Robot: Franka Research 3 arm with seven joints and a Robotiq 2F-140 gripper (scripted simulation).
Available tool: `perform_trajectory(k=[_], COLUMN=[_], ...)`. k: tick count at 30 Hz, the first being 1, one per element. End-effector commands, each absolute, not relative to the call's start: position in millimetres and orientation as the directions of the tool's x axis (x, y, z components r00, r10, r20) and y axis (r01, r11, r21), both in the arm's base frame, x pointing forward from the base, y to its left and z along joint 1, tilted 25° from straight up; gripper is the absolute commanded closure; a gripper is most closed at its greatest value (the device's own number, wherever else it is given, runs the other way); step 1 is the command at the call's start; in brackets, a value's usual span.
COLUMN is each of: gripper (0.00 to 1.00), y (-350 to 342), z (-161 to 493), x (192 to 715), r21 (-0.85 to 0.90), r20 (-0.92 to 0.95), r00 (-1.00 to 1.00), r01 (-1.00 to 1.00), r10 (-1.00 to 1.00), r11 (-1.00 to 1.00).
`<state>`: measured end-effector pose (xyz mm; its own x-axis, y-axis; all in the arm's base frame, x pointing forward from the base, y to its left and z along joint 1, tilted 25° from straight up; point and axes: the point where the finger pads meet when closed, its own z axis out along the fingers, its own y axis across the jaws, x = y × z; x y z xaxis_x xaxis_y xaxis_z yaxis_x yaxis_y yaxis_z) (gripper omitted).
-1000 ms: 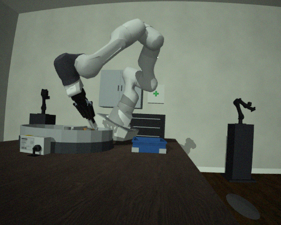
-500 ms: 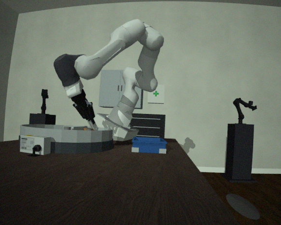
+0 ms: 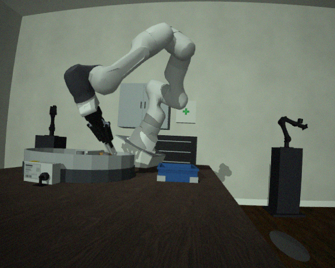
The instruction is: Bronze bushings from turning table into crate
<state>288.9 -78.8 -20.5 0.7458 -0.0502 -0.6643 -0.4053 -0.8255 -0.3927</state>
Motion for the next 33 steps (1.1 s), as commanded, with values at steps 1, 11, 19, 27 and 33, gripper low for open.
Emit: perform_trajectory(k=[1,11,19,27,33], gripper=[0.94,1.00,1.00,1.00,1.00], y=[-79.5,-79.5,-79.5,-79.5,-79.5], z=[-21.6,-21.6,-21.6,-21.6,-21.6], x=[290.2,290.2,290.2,290.2,290.2], r21=[-0.396,-0.396,-0.396,-0.396,-0.396], r20=[-0.660,-0.660,-0.660,-0.660,-0.660], r00=[0.750,0.750,0.750,0.750,0.750], r01=[-0.402,-0.402,-0.402,-0.402,-0.402], r10=[-0.048,-0.048,-0.048,-0.048,-0.048], r11=[-0.826,-0.826,-0.826,-0.826,-0.826])
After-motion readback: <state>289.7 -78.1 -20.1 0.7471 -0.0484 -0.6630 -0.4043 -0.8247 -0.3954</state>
